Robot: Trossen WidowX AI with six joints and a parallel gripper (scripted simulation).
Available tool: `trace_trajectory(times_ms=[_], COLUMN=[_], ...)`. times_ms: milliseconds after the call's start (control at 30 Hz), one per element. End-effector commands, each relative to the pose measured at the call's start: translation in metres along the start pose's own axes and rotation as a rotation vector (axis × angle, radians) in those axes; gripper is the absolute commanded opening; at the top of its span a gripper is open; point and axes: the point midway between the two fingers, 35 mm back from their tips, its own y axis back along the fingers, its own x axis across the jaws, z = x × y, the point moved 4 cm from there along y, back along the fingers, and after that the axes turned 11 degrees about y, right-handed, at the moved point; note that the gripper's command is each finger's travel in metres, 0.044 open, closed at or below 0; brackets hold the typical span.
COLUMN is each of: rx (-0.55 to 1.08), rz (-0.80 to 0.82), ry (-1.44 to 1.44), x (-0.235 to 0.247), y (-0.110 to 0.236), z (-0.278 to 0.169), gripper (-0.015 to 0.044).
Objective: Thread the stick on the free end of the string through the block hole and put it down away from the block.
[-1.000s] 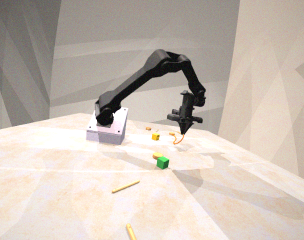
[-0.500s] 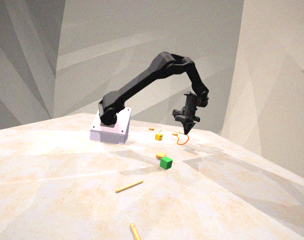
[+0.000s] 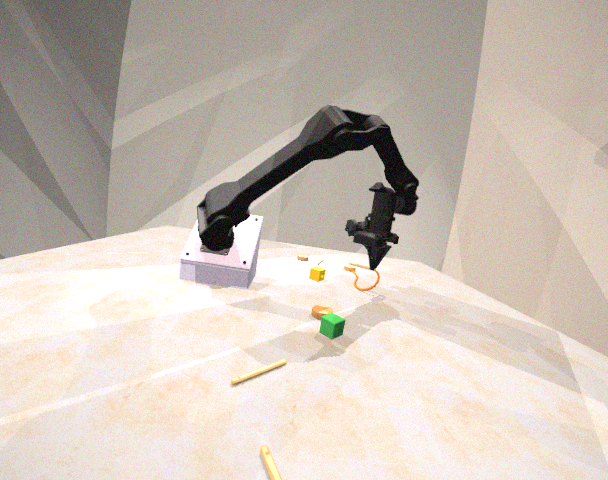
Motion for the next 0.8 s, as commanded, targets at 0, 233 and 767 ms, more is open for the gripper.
trace_trajectory(times_ms=[0,233,767], rx=[-0.005,-0.004,-0.002], rz=[0.0,0.0,0.0], ry=[0.008,0.008,0.007], x=[0.0,0.001,0.005], y=[-0.001,-0.001,-0.001], z=[-0.005,-0.015,-0.036], gripper=[0.0,0.0,0.0])
